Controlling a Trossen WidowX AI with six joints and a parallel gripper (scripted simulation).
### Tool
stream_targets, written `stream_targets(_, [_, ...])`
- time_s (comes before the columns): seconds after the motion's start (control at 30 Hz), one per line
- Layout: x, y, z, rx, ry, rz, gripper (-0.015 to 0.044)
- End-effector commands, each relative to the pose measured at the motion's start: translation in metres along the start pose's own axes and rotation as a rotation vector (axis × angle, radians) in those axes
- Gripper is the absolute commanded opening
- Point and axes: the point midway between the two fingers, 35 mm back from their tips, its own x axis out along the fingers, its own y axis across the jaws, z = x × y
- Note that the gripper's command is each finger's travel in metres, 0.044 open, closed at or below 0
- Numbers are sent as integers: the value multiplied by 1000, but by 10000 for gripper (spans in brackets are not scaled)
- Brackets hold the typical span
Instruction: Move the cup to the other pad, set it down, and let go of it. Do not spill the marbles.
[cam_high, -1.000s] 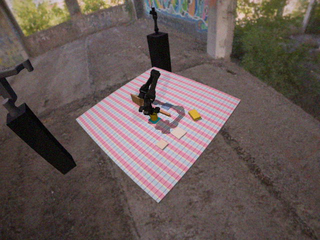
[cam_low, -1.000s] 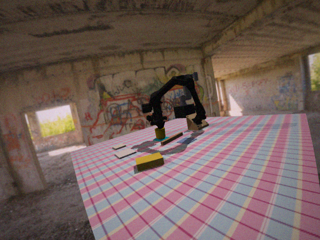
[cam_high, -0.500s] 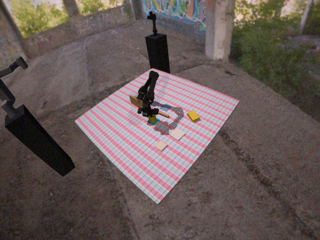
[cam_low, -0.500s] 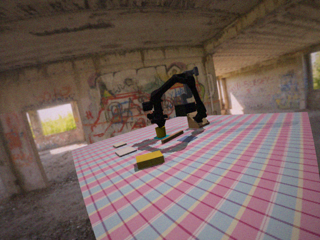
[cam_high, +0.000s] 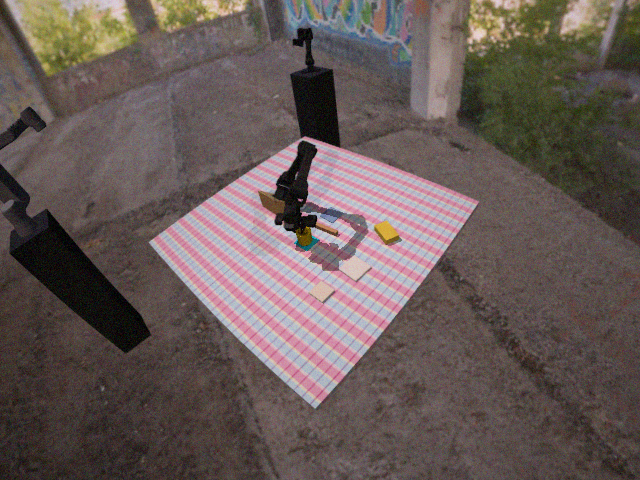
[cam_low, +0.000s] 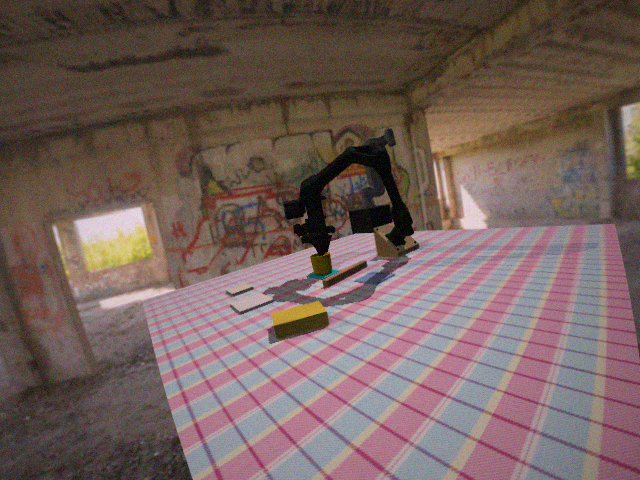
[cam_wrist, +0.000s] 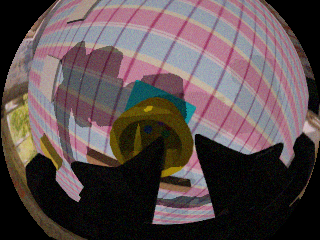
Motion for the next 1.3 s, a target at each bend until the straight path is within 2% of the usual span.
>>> stream_targets(0.0, [-8, 0, 2, -2, -6, 0, 147])
stream_targets(0.73, [-38, 0, -2, 0, -5, 1, 147])
stream_targets(1.1, [-36, 1, -2, 3, 0, 2, 435])
stream_targets(1.27, [-51, 1, -1, 2, -2, 1, 440])
